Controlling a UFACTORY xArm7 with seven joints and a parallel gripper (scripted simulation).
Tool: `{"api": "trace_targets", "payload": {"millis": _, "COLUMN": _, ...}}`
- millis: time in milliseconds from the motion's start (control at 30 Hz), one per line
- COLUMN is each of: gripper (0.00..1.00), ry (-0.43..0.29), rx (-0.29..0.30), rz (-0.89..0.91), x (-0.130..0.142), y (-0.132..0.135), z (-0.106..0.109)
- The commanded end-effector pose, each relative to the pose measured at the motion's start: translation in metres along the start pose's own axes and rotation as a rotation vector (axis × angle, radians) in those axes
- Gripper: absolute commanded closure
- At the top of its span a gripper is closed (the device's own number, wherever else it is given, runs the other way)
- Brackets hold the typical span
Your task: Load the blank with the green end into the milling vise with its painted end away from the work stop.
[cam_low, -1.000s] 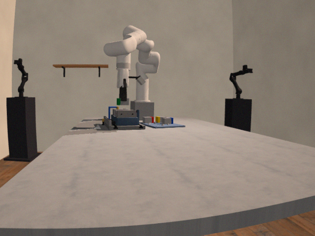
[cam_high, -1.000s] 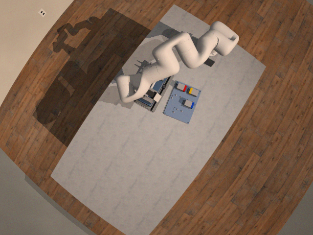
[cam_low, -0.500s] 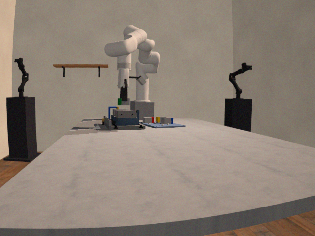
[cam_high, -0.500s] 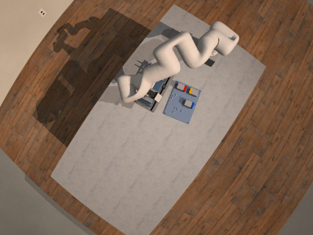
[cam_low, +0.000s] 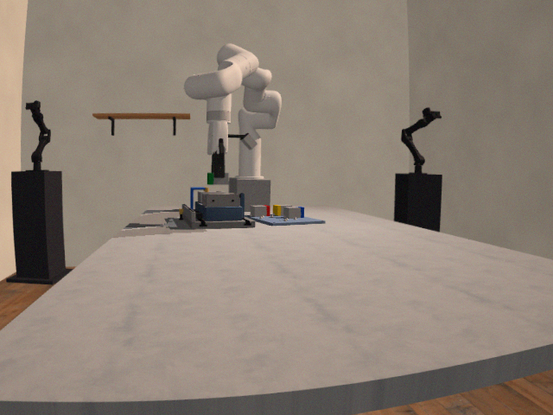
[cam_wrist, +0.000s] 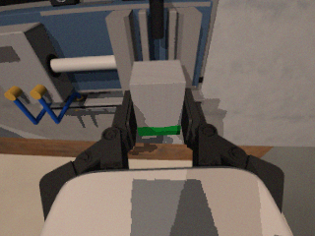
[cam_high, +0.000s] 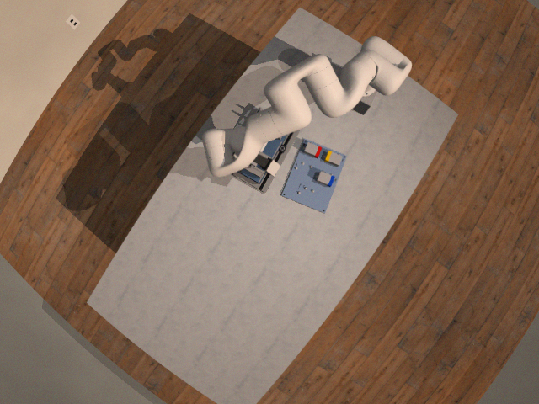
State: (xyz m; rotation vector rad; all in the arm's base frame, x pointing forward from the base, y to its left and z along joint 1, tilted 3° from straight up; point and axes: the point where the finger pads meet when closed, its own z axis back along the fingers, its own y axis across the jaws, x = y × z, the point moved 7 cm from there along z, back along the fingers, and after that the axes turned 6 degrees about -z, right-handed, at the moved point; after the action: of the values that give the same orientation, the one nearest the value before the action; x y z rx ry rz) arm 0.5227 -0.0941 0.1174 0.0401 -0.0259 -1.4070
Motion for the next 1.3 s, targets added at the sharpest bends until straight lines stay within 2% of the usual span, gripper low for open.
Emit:
{"api": "trace_targets", "payload": {"millis": 0, "gripper": 1.0, "ry": -0.002, "rx": 0.004, "rz": 0.0, "x": 0.0, "y": 0.001, "z": 0.002}}
{"api": "trace_targets", "payload": {"millis": 667, "gripper": 1.0, "ry": -0.002, "rx": 0.004, "rz": 0.0, "x": -0.001, "y": 0.0, "z": 0.002}}
{"api": "trace_targets", "payload": {"millis": 1000, "gripper": 1.0, "ry": -0.002, "rx": 0.004, "rz": 0.0, "x": -0.002, "y": -0.001, "z": -0.028}}
{"api": "trace_targets", "payload": {"millis": 1267, "gripper": 1.0, "ry": -0.002, "rx": 0.003, "rz": 0.0, "x": -0.002, "y": -0.001, "z": -0.027}}
